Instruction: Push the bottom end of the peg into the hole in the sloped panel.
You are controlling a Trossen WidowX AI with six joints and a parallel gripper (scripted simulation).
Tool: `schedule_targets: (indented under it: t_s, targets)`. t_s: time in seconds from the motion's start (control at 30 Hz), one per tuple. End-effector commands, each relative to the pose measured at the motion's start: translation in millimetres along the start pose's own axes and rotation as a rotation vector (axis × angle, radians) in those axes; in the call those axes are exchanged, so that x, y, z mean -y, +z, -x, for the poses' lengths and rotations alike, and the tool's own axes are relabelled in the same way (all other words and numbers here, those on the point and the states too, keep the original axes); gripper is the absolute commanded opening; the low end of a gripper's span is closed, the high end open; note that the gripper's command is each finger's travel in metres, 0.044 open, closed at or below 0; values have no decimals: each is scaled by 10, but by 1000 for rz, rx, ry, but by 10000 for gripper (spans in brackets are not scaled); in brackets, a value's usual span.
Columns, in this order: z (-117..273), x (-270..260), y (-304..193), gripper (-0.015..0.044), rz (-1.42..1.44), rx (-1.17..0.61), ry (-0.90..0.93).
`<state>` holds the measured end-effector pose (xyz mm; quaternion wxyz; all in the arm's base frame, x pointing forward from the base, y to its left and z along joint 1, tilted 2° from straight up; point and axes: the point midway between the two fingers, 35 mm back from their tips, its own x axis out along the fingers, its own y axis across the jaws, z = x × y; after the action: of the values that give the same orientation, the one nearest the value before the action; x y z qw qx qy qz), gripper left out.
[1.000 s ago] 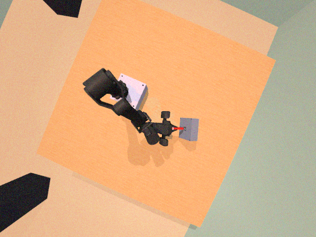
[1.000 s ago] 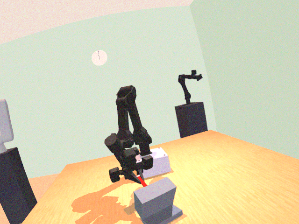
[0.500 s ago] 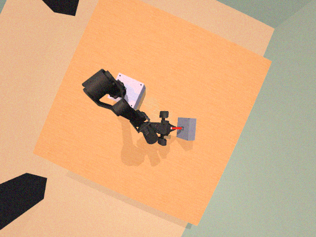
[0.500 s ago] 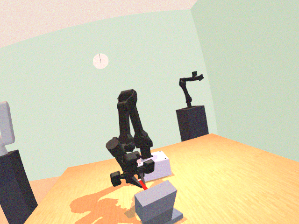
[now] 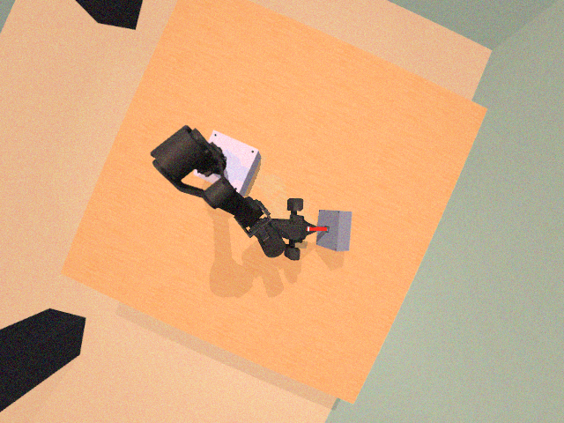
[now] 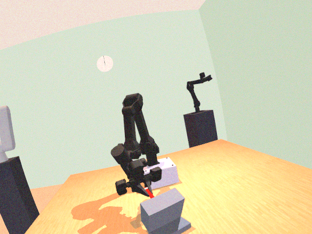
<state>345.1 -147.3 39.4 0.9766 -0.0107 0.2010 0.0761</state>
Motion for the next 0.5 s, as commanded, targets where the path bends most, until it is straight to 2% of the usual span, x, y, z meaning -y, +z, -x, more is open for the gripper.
schedule_targets:
  t_s: [0.0, 0.47]
  targets:
    - [-21, 10, -15, 0, -5, -3, -3]
    - [-105, 15, -20, 0, -5, -2, -3]
